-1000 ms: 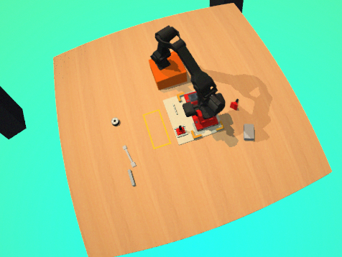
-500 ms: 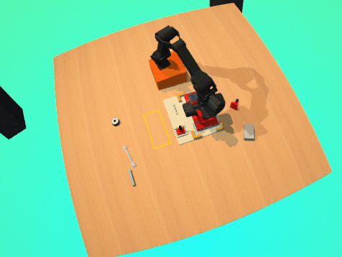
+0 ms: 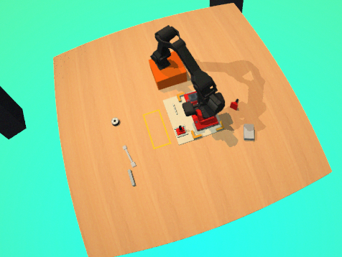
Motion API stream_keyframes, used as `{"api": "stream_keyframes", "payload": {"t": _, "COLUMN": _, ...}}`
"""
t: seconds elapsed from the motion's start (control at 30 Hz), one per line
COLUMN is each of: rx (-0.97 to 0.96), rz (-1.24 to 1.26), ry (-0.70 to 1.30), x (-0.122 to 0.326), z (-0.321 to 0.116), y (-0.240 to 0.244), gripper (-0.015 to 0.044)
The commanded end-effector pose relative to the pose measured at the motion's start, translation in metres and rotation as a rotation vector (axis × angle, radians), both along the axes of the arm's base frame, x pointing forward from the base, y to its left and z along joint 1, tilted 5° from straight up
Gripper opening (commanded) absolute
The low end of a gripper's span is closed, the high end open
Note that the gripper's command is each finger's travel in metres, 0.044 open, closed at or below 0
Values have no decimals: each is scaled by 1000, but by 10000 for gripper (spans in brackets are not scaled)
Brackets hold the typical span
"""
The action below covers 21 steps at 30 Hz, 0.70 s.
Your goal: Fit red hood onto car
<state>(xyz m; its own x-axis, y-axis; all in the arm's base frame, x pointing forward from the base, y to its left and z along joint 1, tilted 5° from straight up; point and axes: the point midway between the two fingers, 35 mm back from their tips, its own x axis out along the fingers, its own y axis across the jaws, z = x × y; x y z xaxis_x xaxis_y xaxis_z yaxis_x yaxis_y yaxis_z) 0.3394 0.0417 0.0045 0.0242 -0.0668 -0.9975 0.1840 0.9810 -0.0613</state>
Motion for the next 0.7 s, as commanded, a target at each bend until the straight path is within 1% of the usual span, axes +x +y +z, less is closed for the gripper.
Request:
{"api": "stream_keyframes", "payload": {"t": 0.0, "rx": 1, "rz": -2, "ry": -10, "x": 2, "z": 4, "y": 0, "gripper": 0}}
{"api": "stream_keyframes", "payload": {"t": 0.67, "rx": 0, "rz": -1, "ry": -14, "x": 1, "z": 0, "y": 0, "gripper": 0}}
